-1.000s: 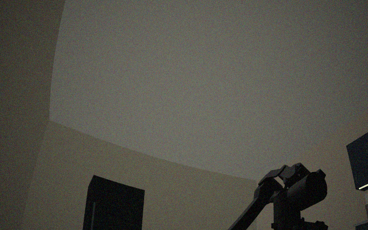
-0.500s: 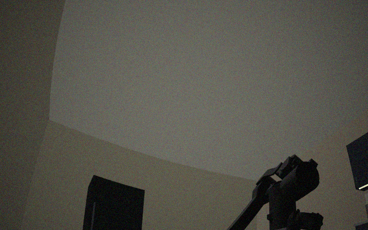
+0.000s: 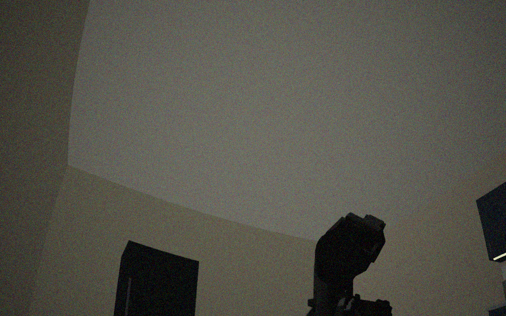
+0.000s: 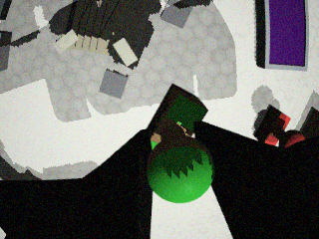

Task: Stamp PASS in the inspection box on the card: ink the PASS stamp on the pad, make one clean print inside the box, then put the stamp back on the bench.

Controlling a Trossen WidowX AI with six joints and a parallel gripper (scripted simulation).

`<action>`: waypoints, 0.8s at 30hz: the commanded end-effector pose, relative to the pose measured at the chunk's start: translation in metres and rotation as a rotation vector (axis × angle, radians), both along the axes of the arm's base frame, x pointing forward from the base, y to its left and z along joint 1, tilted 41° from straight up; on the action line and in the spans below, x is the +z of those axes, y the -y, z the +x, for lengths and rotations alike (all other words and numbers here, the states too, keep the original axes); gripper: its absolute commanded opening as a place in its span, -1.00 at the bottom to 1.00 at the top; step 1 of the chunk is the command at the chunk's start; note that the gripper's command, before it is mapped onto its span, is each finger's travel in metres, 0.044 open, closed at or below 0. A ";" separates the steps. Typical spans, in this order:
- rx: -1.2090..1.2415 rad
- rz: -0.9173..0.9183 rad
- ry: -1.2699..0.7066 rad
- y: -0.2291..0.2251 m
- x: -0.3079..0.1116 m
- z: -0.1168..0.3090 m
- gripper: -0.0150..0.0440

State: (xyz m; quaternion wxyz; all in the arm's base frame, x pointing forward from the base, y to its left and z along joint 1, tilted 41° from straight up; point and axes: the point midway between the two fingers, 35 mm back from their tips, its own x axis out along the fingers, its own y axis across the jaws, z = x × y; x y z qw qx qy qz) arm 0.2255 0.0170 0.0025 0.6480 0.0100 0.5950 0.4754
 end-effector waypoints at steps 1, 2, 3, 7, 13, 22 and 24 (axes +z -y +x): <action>0.008 0.005 -0.006 0.008 -0.008 -0.011 -0.49; 0.008 0.005 -0.006 0.008 -0.008 -0.011 -0.49; 0.008 0.005 -0.006 0.008 -0.008 -0.011 -0.49; 0.008 0.005 -0.006 0.007 -0.010 -0.011 -0.49; 0.008 0.004 -0.006 0.001 -0.018 -0.011 -0.49; 0.008 0.004 -0.006 -0.009 -0.030 -0.013 -0.49; 0.008 0.004 -0.006 -0.011 -0.032 -0.014 -0.49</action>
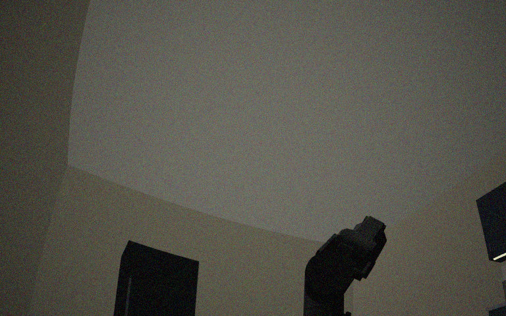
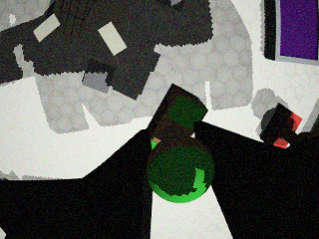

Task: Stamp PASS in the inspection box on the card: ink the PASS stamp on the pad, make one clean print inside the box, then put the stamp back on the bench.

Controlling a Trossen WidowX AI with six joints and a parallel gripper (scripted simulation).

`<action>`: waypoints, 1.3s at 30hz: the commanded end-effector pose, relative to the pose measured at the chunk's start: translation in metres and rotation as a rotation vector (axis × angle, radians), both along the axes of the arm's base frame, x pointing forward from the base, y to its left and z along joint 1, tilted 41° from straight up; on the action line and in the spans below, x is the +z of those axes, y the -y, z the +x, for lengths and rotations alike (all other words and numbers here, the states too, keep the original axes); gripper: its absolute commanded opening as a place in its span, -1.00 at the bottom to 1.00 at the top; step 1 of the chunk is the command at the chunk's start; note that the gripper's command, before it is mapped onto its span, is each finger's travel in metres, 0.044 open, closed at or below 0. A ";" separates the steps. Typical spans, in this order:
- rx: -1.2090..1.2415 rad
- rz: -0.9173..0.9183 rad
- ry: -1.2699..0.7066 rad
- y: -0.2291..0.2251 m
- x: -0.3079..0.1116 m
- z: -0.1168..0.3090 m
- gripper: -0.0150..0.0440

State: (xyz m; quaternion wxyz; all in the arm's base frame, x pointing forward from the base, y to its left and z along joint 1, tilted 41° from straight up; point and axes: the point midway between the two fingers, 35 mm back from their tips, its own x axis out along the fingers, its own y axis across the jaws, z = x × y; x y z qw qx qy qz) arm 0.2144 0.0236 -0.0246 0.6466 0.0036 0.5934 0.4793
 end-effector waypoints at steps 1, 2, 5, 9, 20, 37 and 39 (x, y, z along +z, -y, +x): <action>-0.006 0.006 -0.012 -0.005 -0.006 -0.003 -0.49; -0.006 0.006 -0.012 -0.006 -0.008 -0.003 -0.49; -0.006 0.006 -0.012 -0.009 -0.011 -0.004 -0.49; -0.006 0.007 -0.012 -0.013 -0.016 -0.005 -0.49; -0.006 0.009 -0.013 -0.025 -0.028 -0.010 -0.49; 0.001 0.005 -0.003 -0.027 -0.031 -0.010 0.31; 0.001 0.005 -0.003 -0.027 -0.031 -0.010 0.36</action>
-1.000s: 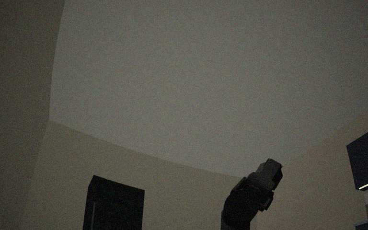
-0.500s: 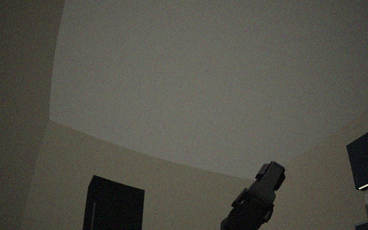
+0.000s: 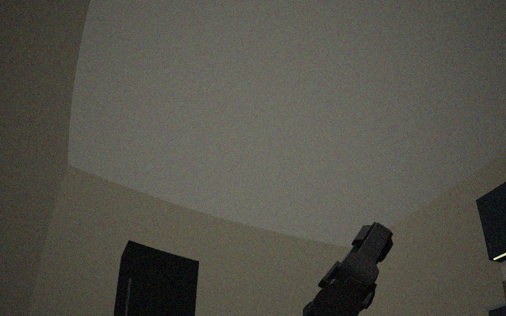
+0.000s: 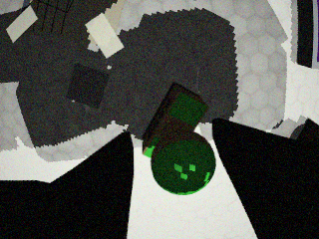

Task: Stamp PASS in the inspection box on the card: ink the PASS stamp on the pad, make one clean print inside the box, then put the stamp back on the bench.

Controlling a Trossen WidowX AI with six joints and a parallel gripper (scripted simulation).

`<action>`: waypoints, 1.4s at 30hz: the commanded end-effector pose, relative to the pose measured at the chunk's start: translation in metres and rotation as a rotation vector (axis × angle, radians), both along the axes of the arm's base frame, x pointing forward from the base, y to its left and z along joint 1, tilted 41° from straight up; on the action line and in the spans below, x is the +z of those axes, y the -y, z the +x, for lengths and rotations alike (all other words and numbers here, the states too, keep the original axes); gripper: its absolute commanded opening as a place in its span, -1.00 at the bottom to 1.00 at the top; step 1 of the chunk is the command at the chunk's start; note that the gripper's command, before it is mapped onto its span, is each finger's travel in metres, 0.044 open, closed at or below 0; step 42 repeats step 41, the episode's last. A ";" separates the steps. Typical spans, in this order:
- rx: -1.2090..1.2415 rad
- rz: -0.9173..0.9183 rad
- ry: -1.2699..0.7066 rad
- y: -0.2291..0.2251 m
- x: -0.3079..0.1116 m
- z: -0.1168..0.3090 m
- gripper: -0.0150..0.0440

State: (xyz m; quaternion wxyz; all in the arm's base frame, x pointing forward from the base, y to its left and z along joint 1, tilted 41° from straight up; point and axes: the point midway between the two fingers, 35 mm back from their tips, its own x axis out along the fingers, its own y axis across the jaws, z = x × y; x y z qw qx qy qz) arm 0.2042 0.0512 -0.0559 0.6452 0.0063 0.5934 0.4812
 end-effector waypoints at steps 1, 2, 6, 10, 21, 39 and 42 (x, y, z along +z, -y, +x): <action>0.001 0.000 0.002 0.000 0.000 0.000 0.36; 0.000 -0.001 0.002 0.002 0.002 0.001 0.36; -0.004 -0.007 -0.002 0.038 0.040 0.017 0.36; -0.006 -0.001 -0.009 0.073 0.087 0.020 0.36; -0.006 0.000 -0.009 0.075 0.089 0.019 0.36; -0.012 0.003 -0.013 0.074 0.088 0.020 0.36; -0.012 0.003 -0.013 0.074 0.088 0.020 0.36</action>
